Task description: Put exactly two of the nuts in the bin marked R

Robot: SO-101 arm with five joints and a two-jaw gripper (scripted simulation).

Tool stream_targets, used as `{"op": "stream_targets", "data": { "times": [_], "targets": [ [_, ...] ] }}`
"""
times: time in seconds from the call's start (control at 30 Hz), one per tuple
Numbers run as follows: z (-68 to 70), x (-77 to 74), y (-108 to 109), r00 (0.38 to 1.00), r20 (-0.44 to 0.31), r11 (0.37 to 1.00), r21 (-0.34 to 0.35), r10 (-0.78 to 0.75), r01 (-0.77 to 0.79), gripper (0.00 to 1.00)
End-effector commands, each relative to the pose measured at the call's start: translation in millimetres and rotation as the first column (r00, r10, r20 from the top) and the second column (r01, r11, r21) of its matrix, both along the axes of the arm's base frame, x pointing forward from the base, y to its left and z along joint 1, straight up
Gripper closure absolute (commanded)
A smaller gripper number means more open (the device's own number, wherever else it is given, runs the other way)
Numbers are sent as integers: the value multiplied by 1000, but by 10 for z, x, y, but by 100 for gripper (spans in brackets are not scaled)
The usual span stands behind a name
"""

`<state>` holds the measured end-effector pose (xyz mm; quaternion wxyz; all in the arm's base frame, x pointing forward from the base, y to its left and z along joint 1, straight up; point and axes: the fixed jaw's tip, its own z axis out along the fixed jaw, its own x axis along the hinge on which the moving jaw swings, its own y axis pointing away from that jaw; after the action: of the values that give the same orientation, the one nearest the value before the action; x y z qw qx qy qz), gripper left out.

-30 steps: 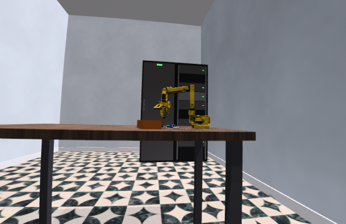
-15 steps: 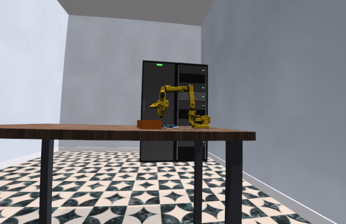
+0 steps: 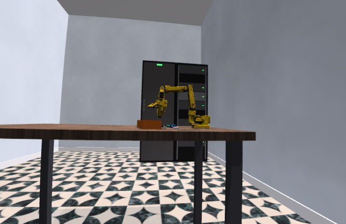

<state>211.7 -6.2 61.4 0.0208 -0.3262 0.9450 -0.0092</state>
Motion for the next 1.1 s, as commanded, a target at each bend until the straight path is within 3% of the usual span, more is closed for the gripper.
{"op": "stream_targets", "data": {
  "times": [0.0, 0.4, 0.83, 1.07],
  "targets": [
    [82, 149, 102, 996, 76, 998, 9, -55, 55, 100],
    [83, 299, 333, 978, 118, 985, 46, -170, 166, 100],
    [85, 333, 376, 973, 125, 981, 55, -193, 187, 100],
    [92, 457, 515, 952, 147, 962, 88, -268, 257, 100]
  ]
}}
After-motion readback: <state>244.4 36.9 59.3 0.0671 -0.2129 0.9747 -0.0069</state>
